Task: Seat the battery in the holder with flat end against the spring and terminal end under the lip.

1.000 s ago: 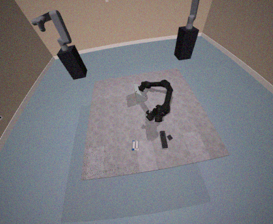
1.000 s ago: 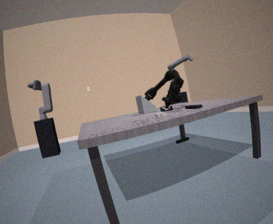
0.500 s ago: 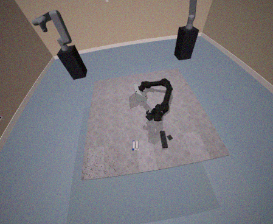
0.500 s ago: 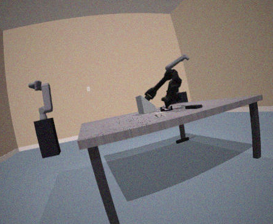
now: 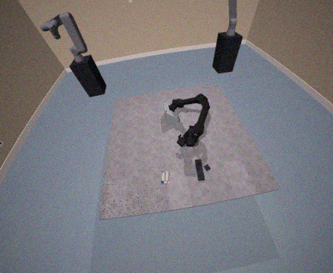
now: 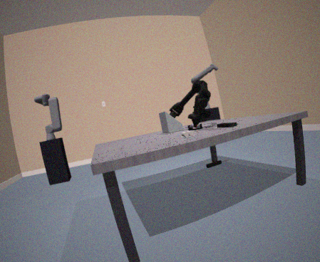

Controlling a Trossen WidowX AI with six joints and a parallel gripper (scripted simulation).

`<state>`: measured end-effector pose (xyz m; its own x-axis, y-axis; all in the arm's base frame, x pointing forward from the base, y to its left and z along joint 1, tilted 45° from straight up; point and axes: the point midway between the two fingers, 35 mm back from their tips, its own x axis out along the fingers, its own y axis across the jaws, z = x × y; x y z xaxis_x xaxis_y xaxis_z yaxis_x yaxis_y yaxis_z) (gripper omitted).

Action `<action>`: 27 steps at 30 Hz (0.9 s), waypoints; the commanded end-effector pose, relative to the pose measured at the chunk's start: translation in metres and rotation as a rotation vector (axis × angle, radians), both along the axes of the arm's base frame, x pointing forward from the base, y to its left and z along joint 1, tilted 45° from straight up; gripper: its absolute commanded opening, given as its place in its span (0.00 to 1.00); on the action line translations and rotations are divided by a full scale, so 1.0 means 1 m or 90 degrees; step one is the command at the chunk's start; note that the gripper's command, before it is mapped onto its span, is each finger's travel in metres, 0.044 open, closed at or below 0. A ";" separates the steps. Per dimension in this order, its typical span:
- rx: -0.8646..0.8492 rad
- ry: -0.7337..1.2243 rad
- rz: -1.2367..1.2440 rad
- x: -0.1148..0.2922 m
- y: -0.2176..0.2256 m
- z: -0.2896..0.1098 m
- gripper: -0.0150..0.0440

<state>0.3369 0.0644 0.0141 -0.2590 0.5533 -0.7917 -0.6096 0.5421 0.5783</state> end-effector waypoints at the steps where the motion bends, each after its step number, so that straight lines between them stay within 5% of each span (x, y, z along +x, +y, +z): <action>1: 0.015 -0.017 -0.012 0.003 0.003 -0.001 0.39; 27: 0.072 -0.072 -0.058 -0.002 0.002 -0.005 0.39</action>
<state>0.3340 0.0636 0.0086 -0.1366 0.6403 -0.7559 -0.6193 0.5404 0.5696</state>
